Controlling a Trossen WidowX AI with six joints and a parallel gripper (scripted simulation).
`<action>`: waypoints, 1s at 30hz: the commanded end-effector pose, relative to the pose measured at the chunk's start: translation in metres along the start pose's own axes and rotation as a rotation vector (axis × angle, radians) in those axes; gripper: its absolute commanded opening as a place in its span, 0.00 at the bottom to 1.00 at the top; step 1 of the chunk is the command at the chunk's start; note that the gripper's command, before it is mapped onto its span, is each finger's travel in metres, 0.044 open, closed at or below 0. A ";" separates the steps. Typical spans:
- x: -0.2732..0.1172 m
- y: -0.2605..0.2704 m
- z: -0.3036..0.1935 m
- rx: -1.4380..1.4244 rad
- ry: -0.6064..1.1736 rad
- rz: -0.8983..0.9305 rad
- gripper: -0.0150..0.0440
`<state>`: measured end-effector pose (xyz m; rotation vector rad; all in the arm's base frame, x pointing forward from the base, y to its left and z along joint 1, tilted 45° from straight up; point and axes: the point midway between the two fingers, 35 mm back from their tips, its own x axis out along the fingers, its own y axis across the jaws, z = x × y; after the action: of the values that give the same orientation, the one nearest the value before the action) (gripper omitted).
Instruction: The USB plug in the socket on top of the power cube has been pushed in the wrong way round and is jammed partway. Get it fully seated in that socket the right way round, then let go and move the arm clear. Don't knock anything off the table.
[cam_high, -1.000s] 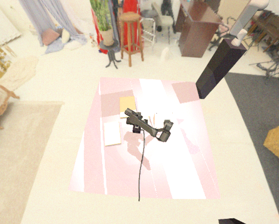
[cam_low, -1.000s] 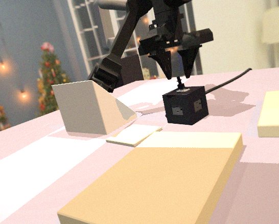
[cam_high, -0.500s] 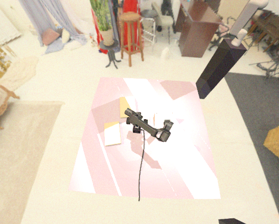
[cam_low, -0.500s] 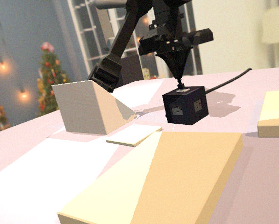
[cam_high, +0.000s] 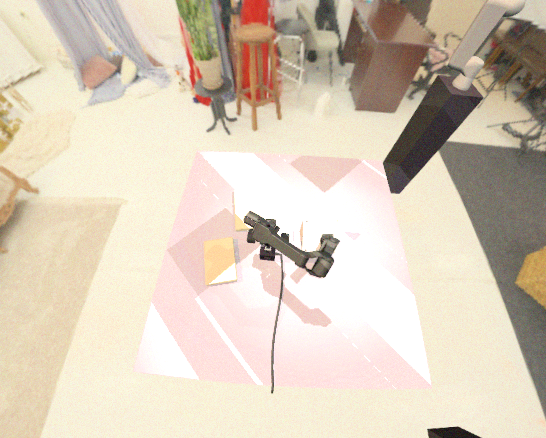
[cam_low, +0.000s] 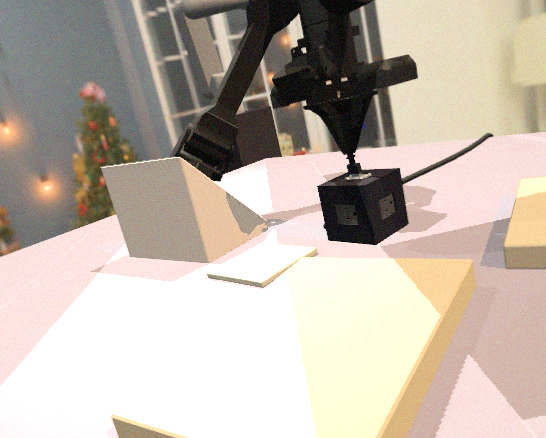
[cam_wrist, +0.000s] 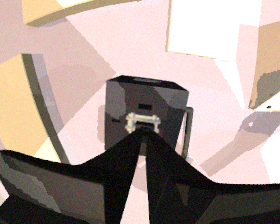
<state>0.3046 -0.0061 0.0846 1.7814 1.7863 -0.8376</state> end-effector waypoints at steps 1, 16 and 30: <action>-0.002 0.000 0.000 -0.002 0.000 -0.001 0.25; -0.012 0.000 0.000 -0.001 -0.001 -0.001 0.25; -0.022 0.000 0.000 -0.001 -0.001 -0.001 0.25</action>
<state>0.3047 -0.0194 0.0979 1.7846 1.7892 -0.8392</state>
